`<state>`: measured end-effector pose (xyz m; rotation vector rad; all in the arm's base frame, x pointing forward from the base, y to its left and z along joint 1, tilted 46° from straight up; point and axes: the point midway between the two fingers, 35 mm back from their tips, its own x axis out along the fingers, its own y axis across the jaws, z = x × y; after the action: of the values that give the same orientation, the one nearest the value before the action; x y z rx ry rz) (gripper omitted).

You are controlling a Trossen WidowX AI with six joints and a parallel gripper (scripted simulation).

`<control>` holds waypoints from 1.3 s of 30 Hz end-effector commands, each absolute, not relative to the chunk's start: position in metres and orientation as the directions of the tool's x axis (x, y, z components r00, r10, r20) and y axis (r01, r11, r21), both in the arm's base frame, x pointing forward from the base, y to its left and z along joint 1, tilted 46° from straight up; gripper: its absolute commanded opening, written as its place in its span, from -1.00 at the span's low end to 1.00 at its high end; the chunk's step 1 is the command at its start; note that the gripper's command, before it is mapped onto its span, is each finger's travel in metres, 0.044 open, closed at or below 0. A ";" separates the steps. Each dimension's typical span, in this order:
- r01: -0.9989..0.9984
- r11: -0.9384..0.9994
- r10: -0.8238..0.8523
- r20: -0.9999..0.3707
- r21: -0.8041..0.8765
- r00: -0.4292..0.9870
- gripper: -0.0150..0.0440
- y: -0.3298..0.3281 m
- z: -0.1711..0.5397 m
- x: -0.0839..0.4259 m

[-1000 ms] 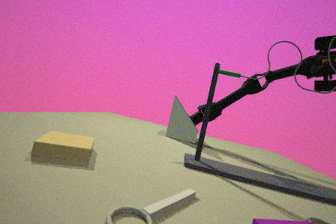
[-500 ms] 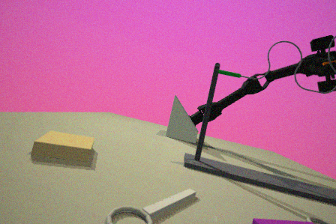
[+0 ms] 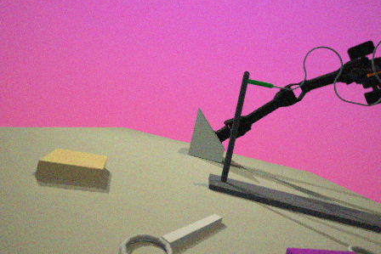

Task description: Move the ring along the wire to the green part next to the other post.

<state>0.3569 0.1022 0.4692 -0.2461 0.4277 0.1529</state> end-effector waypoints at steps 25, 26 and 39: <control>-0.217 0.963 0.264 -0.406 0.158 0.875 -1.00 0.113 0.468 0.356; -0.218 0.961 0.270 -0.404 0.171 0.874 -1.00 0.114 0.468 0.356; -0.223 0.917 0.343 -0.371 0.331 0.863 -1.00 0.119 0.469 0.355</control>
<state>0.3560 0.1187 0.4679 0.2405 0.4410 0.2915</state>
